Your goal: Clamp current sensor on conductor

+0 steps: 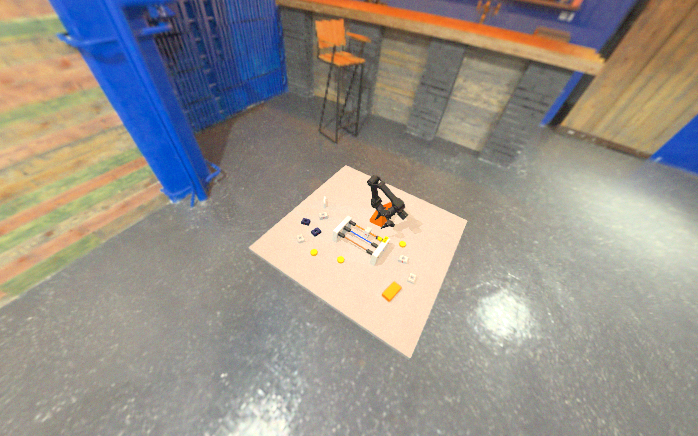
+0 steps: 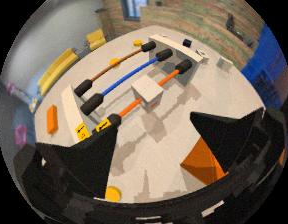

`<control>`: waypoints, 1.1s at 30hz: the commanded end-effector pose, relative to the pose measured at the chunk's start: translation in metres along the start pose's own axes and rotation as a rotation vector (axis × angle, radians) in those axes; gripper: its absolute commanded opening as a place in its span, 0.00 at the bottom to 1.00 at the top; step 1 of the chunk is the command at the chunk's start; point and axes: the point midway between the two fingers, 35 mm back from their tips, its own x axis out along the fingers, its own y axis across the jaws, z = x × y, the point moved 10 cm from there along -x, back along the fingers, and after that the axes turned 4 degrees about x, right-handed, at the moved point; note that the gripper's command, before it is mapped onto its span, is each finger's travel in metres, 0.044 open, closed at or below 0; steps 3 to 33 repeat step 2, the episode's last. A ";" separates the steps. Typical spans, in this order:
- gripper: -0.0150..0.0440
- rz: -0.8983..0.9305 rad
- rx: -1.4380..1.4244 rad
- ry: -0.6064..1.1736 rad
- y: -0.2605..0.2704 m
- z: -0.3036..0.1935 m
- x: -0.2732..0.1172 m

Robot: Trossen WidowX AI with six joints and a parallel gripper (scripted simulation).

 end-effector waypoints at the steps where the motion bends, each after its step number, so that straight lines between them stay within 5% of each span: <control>1: 1.00 -0.093 0.233 0.169 0.014 0.038 0.010; 2: 1.00 -0.027 0.061 0.049 0.004 0.009 0.002; 33: 1.00 -0.027 0.061 0.049 0.004 0.009 0.002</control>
